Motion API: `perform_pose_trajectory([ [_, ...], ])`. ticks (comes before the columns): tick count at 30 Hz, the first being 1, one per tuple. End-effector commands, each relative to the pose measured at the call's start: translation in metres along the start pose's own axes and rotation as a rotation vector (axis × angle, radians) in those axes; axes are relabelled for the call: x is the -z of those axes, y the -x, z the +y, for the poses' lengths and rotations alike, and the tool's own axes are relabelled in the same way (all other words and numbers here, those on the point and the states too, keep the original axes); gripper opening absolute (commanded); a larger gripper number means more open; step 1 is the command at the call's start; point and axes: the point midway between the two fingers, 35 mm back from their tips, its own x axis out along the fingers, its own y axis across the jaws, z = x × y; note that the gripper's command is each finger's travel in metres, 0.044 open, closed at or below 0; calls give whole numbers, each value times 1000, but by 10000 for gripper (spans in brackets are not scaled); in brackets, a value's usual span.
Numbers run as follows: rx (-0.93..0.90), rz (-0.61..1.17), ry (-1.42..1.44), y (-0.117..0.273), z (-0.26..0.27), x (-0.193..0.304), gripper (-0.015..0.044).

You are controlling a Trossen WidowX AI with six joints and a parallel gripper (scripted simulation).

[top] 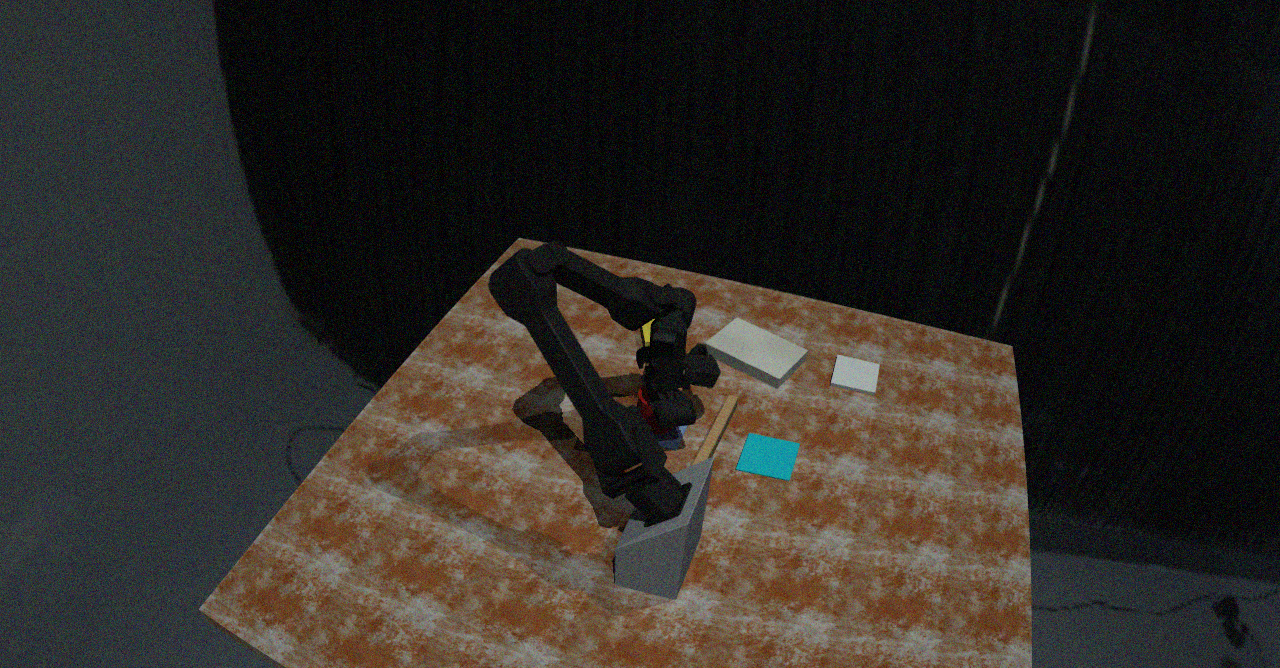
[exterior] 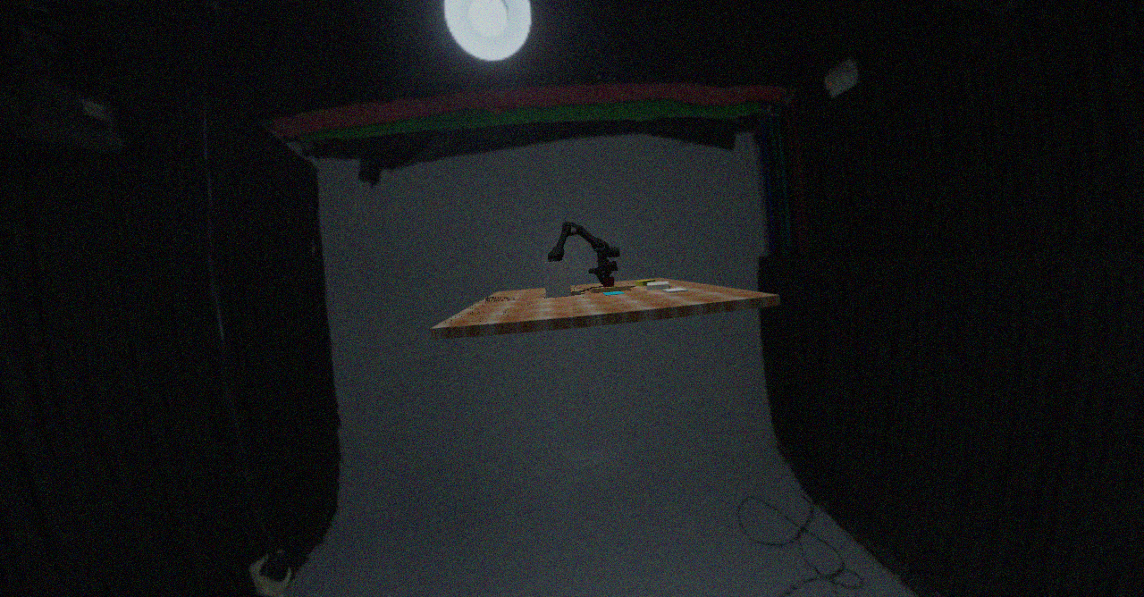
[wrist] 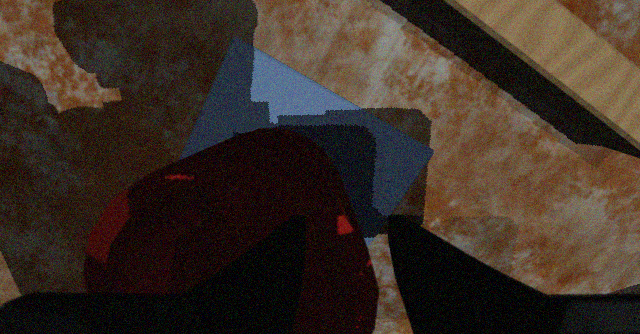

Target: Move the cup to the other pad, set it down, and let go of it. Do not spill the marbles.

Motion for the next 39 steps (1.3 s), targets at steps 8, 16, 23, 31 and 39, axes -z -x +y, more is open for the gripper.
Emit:
perform_pose_trajectory([
  [8,0,0,0,0,0,0,36],
  [16,0,0,0,1,0,0,0],
  [23,2,0,-2,18,1,-2,0],
  [31,3,2,-6,45,-2,-5,0],
  [39,4,-1,-13,50,-4,-9,0],
])
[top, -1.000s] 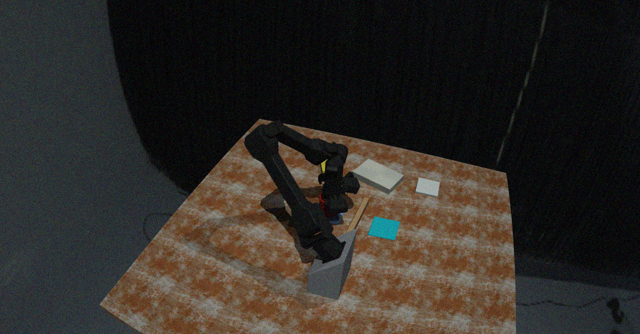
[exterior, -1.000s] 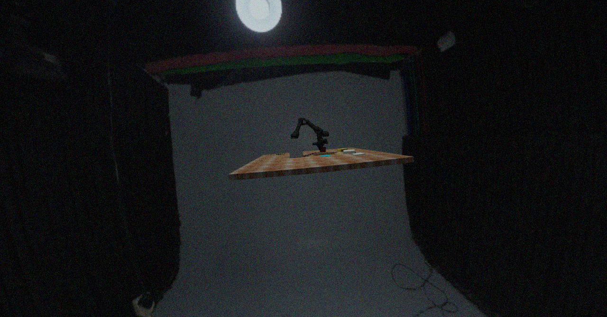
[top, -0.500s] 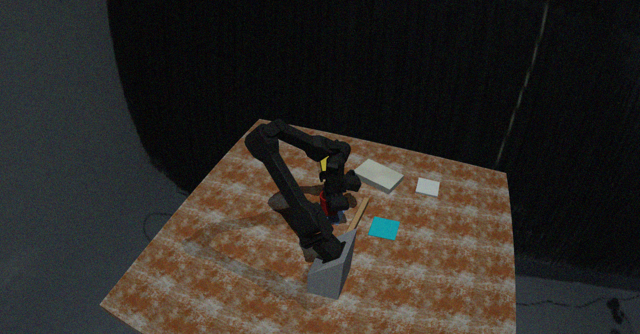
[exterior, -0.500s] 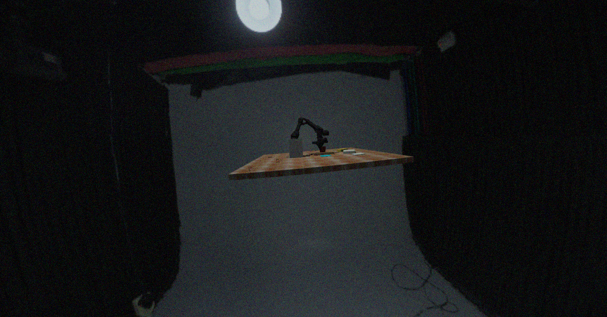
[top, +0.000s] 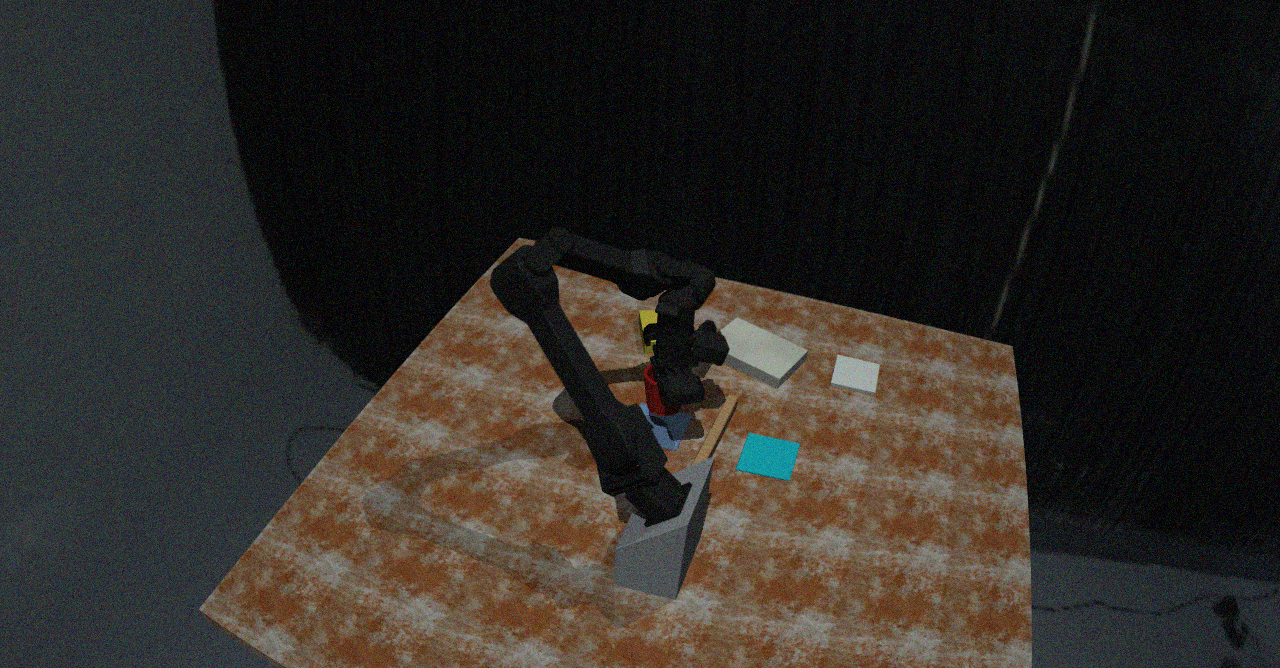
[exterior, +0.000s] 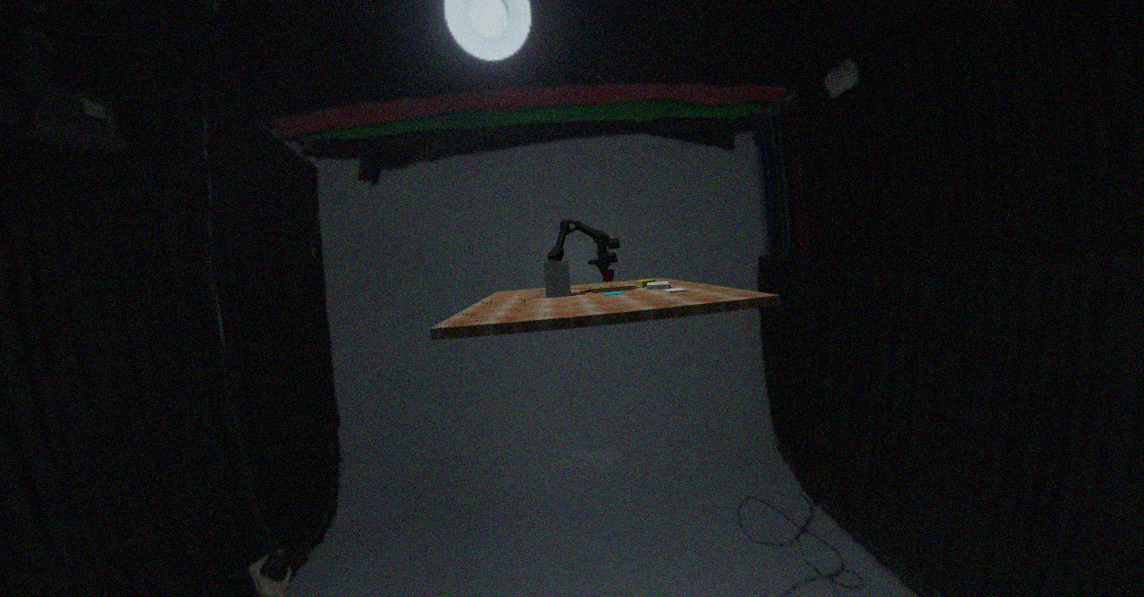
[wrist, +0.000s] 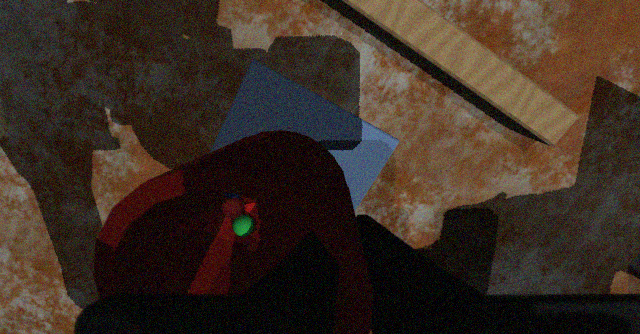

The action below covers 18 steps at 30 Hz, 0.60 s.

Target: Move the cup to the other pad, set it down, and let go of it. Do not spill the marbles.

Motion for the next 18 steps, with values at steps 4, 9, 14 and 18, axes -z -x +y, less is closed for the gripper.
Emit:
perform_pose_trajectory([
  [4,1,0,-1,-1,0,0,0],
  [9,1,0,-1,-1,0,0,0],
  [14,1,0,-1,-1,0,0,0],
  [18,1,0,0,0,-2,-4,0],
])
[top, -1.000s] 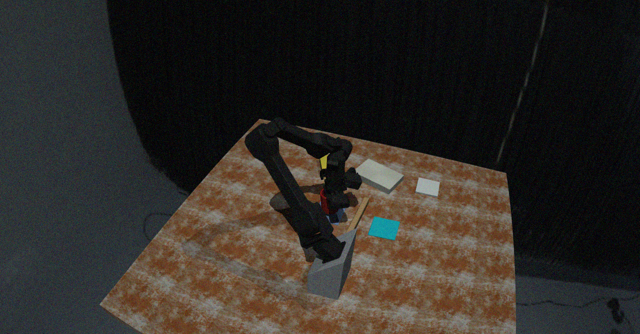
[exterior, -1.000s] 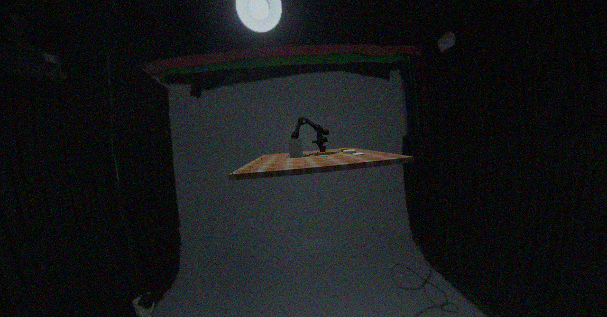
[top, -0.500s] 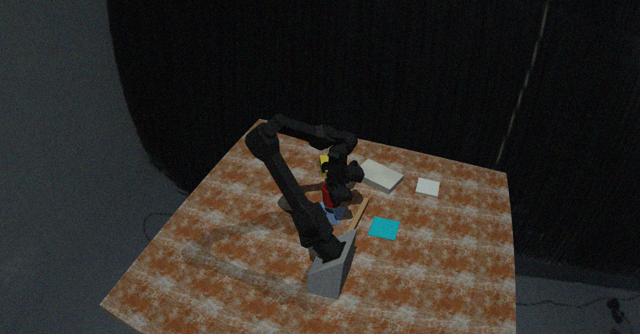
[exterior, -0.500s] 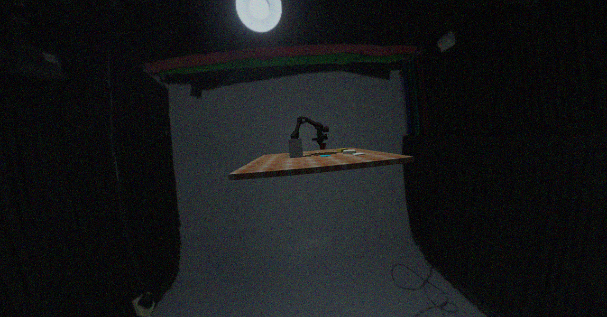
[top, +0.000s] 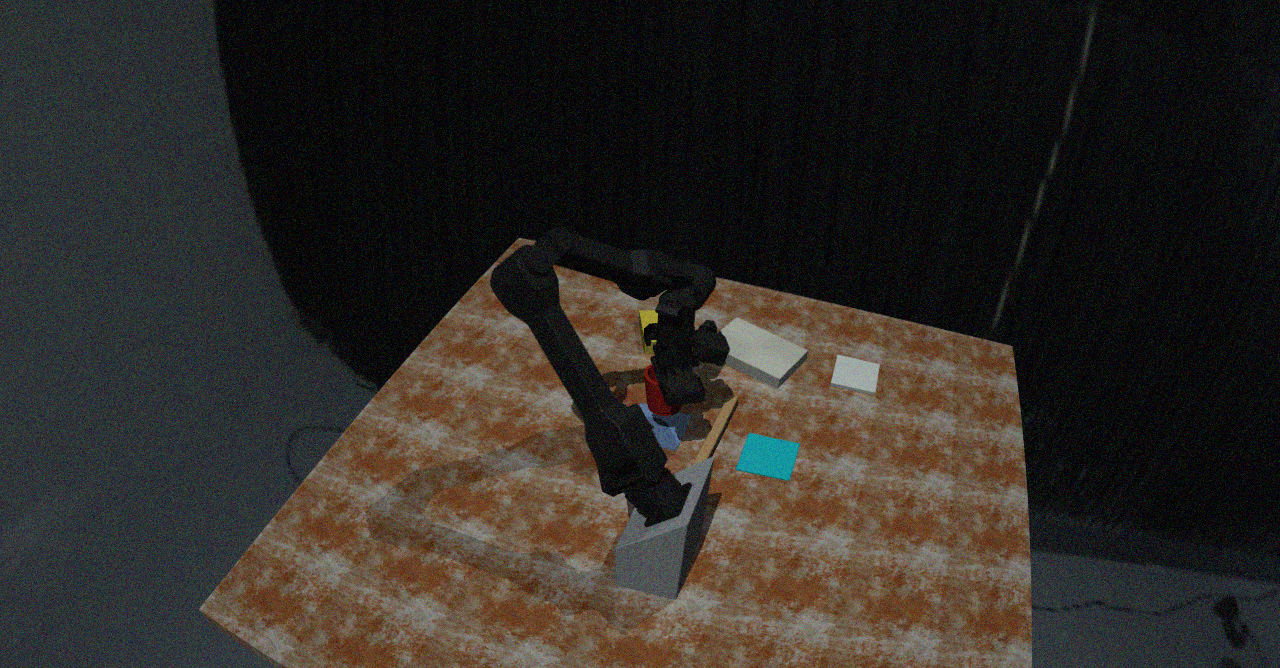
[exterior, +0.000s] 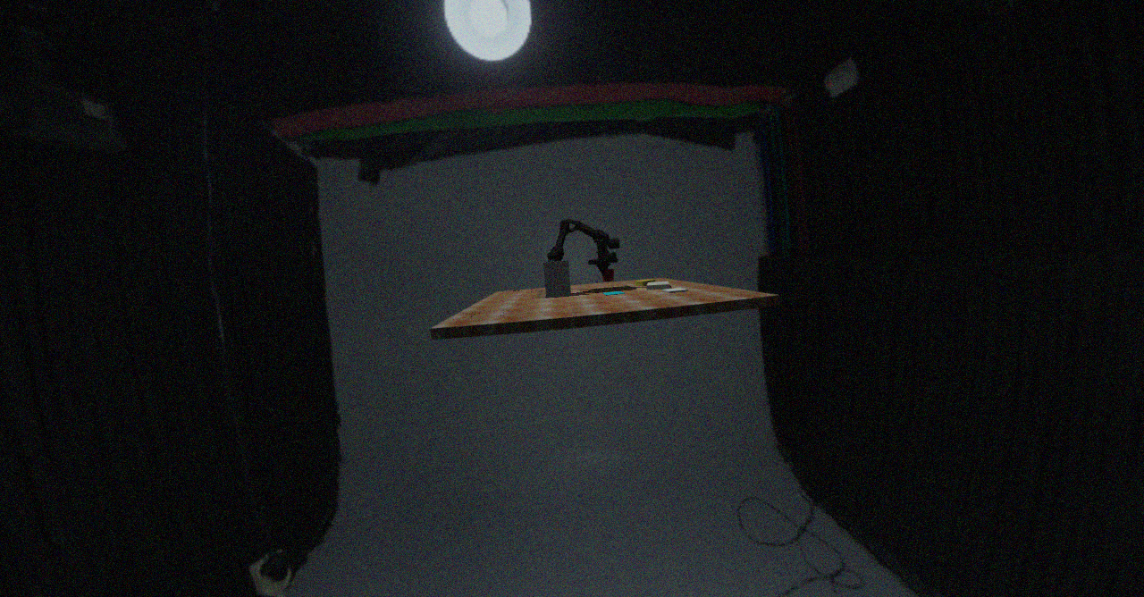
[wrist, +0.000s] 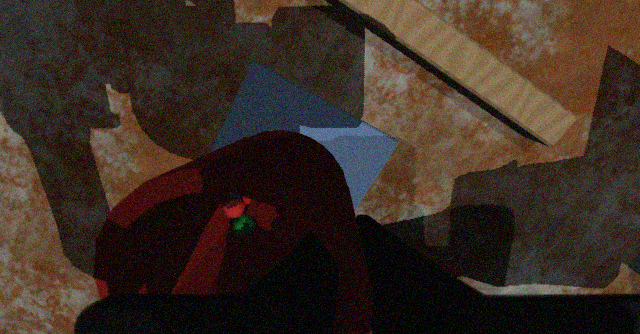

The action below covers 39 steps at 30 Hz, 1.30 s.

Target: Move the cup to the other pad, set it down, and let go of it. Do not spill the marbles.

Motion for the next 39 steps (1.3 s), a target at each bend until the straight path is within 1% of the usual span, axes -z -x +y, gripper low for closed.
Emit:
perform_pose_trajectory([
  [1,2,1,1,-1,-3,-5,0],
  [39,4,-2,6,7,-56,-90,0],
])
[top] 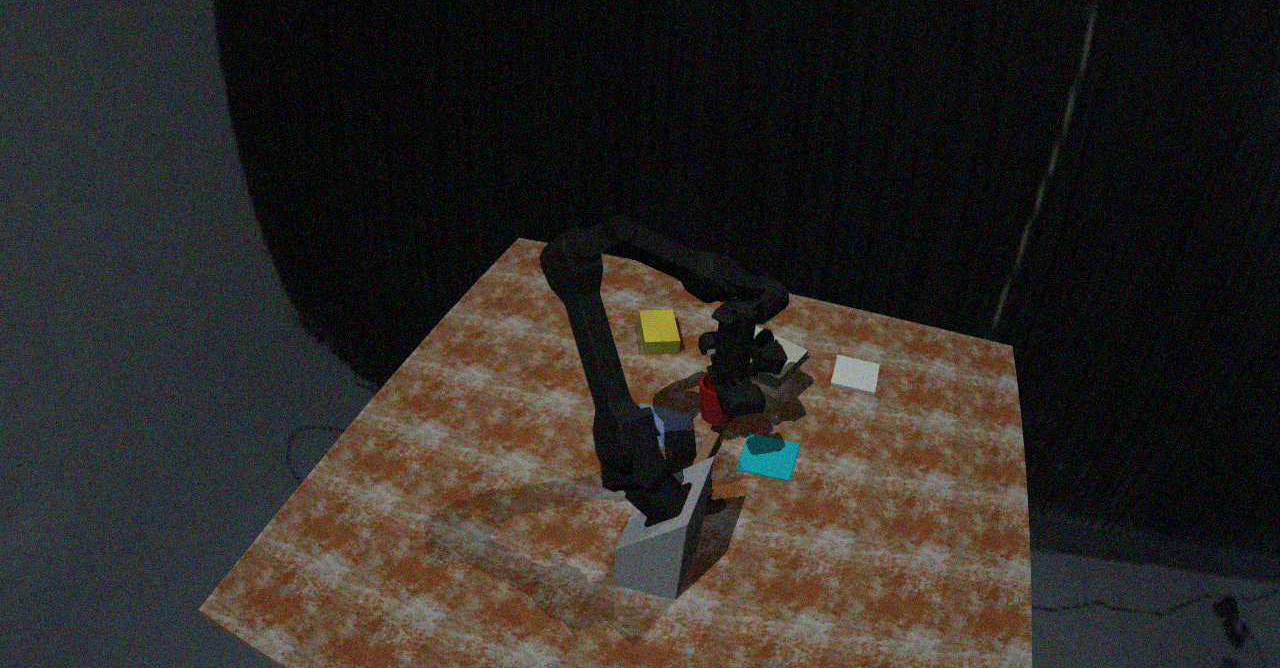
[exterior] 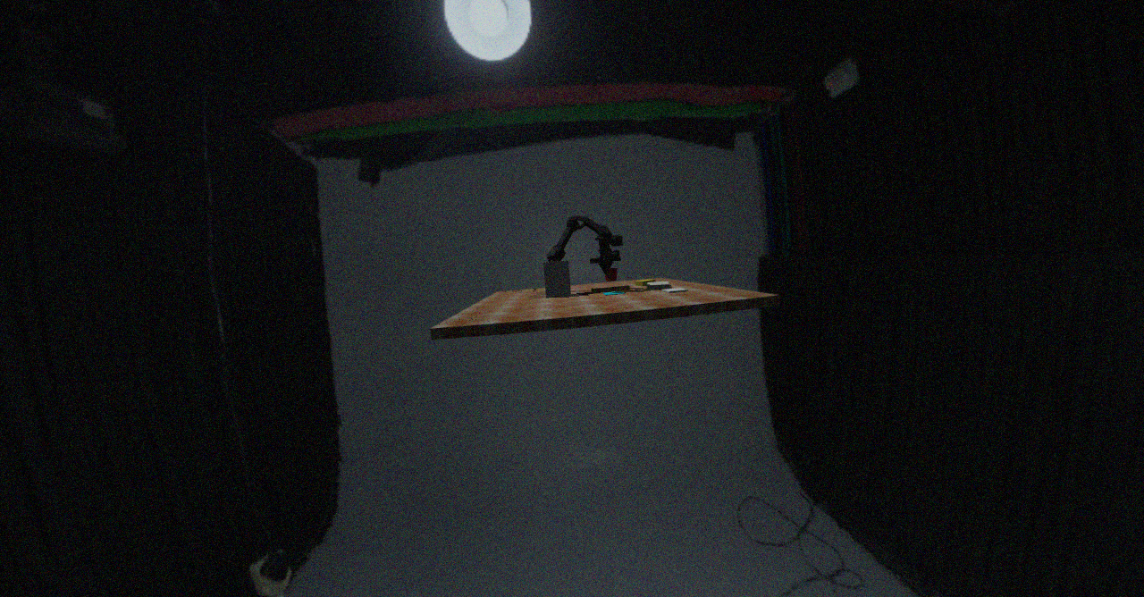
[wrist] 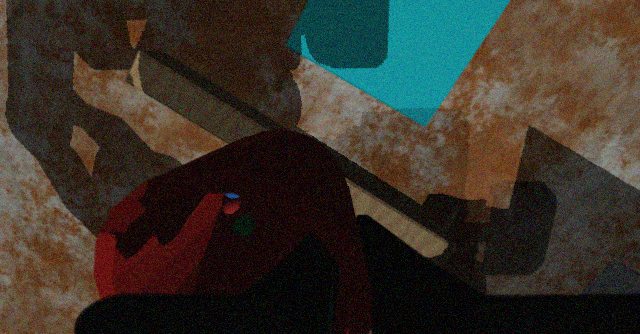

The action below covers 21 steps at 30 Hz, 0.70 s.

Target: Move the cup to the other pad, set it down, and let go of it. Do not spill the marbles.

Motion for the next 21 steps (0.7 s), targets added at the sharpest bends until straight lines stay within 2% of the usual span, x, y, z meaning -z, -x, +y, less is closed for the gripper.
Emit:
perform_pose_trajectory([
  [1,10,5,-4,-2,-8,-9,0],
  [21,11,2,-4,0,-37,-50,0],
])
